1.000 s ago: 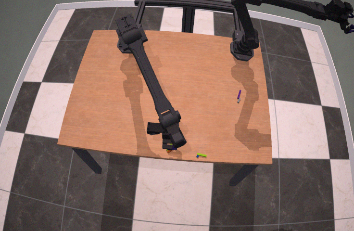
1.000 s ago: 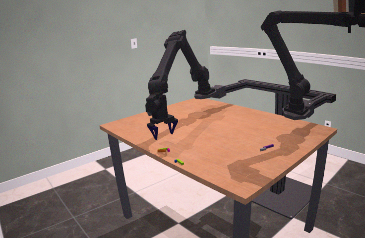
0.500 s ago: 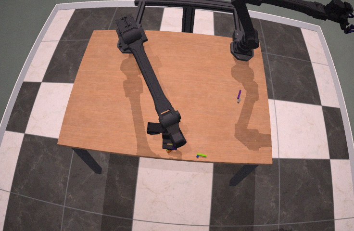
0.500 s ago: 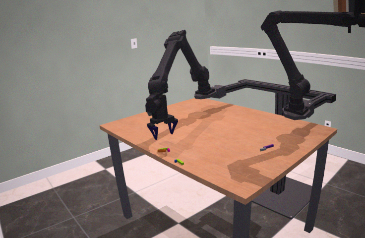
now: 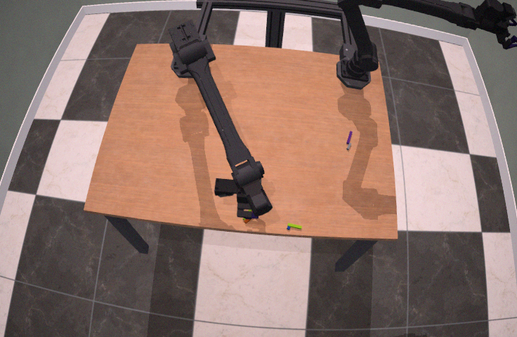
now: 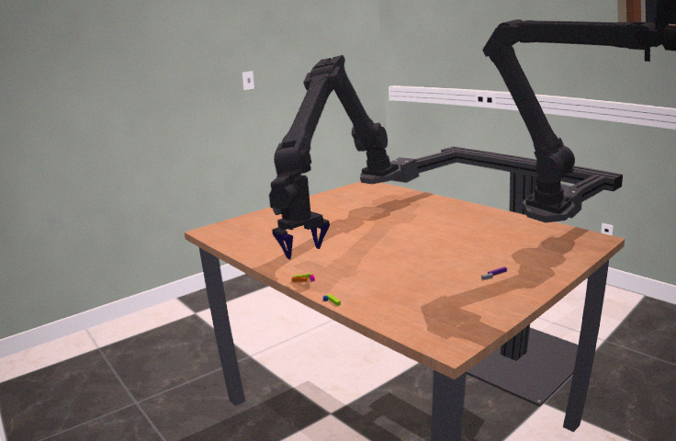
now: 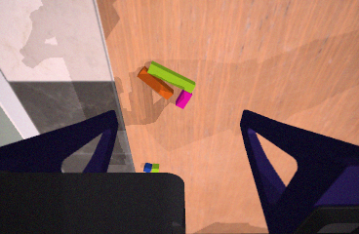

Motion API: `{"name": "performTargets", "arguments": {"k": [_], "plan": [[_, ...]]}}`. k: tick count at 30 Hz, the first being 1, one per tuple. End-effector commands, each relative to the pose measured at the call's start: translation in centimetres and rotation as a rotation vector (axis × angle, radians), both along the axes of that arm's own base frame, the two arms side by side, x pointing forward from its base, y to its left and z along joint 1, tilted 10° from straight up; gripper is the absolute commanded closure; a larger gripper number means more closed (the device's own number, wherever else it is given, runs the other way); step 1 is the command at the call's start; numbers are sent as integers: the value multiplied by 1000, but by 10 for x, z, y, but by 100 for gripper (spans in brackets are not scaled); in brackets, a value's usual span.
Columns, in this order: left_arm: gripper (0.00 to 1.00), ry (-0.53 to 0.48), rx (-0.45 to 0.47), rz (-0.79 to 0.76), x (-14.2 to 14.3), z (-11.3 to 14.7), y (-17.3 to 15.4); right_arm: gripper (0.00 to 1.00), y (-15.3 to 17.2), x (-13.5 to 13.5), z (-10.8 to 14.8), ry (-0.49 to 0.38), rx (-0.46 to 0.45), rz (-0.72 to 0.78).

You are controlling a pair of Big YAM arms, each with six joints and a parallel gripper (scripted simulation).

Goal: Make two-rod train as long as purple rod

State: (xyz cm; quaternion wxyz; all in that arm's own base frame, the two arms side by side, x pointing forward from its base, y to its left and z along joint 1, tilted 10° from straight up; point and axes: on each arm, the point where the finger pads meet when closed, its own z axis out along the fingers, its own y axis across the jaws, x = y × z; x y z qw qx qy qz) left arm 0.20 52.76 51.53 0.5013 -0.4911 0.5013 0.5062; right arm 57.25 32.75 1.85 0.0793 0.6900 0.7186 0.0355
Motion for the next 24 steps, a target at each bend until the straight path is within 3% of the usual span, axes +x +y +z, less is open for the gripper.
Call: {"name": "performTargets", "arguments": {"k": [1,15,19,24], "plan": [[0,-15,44,16,-7,16,-6,0,8,13,30,-44,24,-5],[0,-15,44,16,-7,16,-6,0,10,11,29,-43,23,-1],[0,-15,44,16,-7,16,-6,0,26,4,14,-27,8,44],[0,-15,44,16,-7,16,-6,0,76,-30,0,-11,-10,158]]}}
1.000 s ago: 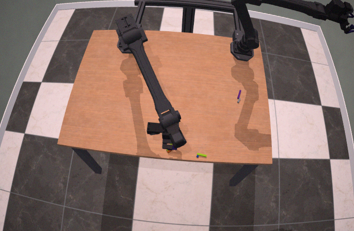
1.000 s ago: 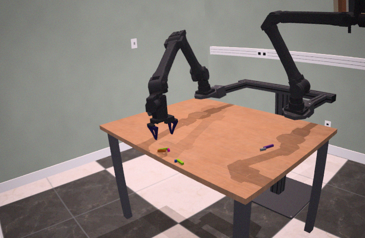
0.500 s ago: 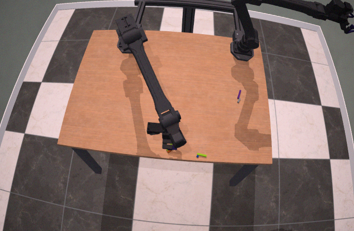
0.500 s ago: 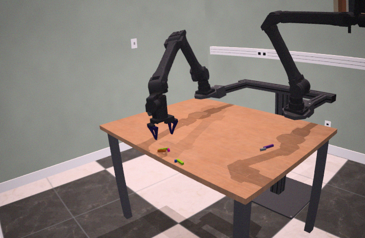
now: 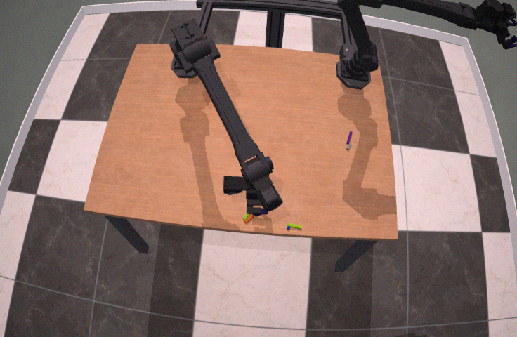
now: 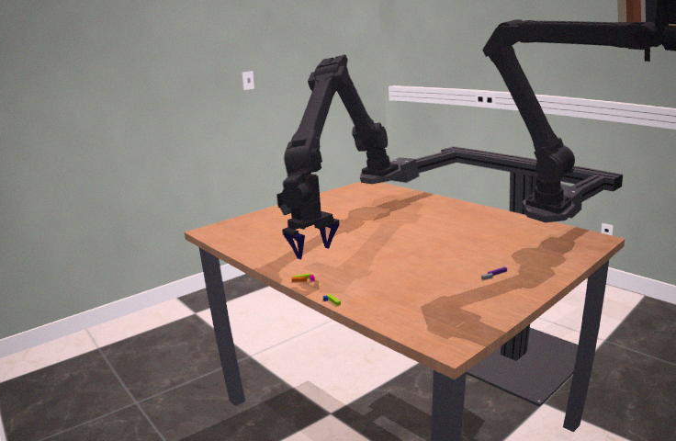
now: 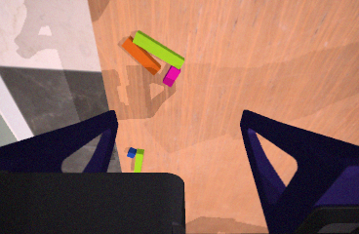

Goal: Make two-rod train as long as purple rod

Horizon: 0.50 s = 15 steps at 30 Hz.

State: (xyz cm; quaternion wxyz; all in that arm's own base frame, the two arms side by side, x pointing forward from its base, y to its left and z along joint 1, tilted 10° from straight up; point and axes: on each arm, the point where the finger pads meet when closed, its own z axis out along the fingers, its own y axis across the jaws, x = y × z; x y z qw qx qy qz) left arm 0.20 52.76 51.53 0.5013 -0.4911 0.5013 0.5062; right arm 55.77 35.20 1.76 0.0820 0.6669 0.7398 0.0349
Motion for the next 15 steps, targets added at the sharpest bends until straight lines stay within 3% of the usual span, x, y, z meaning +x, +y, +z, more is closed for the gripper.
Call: {"name": "performTargets", "arguments": {"k": [1,9,11,13,15], "plan": [[0,-15,44,16,-7,16,-6,0,59,-21,-1,-7,-3,114],[0,-15,44,16,-7,16,-6,0,145,-99,-19,8,-38,336],[0,-15,44,16,-7,16,-6,0,145,-99,-19,8,-38,336],[0,-15,44,16,-7,16,-6,0,188,-150,-30,15,-59,463],[0,-15,44,16,-7,16,-6,0,206,-176,-35,18,-69,523]]}}
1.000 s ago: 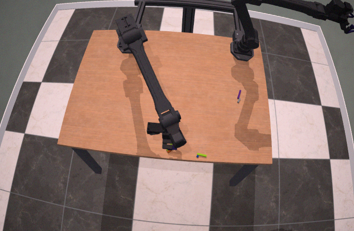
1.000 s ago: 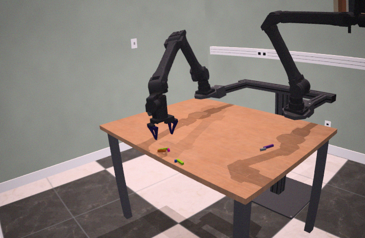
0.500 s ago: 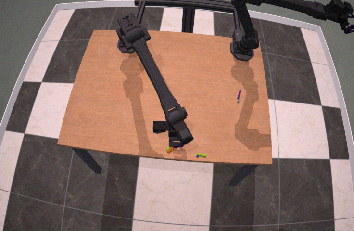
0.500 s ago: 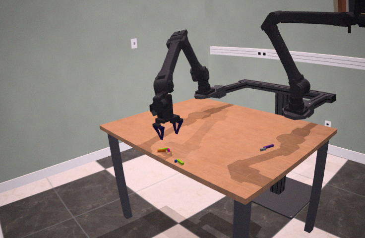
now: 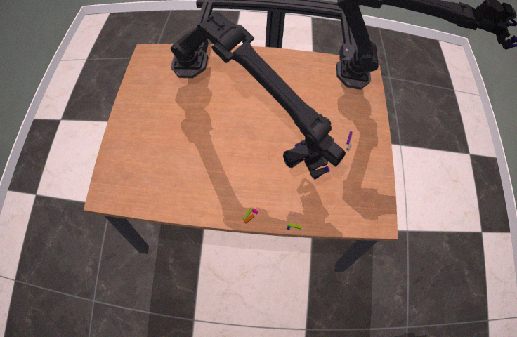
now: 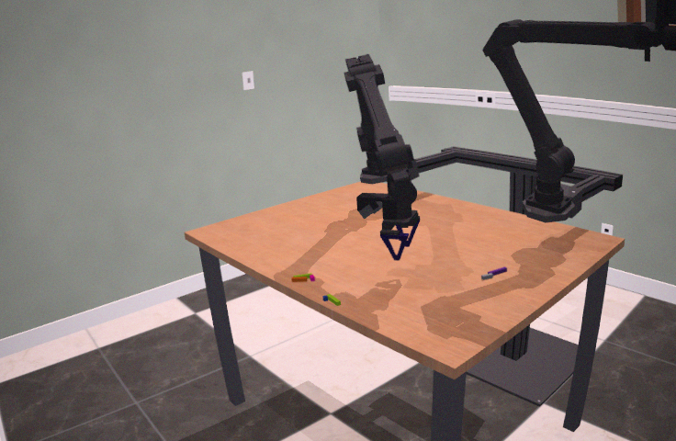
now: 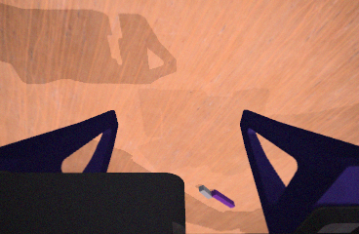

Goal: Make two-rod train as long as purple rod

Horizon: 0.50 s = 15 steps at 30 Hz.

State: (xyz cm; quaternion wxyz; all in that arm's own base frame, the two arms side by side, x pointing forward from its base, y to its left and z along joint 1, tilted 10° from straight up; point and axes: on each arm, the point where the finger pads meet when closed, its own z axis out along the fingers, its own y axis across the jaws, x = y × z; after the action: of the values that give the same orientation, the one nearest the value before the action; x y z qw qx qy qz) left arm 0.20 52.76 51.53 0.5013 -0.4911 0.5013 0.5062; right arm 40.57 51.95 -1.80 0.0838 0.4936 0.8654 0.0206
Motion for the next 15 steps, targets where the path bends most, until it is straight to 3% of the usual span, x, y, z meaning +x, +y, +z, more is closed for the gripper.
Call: {"name": "performTargets", "arguments": {"k": [1,7,13,14,15], "plan": [[0,-15,44,16,-7,16,-6,0,48,-38,-3,-4,-11,130],[0,-15,44,16,-7,16,-6,0,92,-118,-17,0,-40,303],[0,-15,44,16,-7,16,-6,0,86,-104,-15,-2,-37,283],[0,-15,44,16,-7,16,-6,0,90,-102,8,-20,-8,282],[0,-15,44,16,-7,16,-6,0,90,-102,8,-20,-7,279]]}}
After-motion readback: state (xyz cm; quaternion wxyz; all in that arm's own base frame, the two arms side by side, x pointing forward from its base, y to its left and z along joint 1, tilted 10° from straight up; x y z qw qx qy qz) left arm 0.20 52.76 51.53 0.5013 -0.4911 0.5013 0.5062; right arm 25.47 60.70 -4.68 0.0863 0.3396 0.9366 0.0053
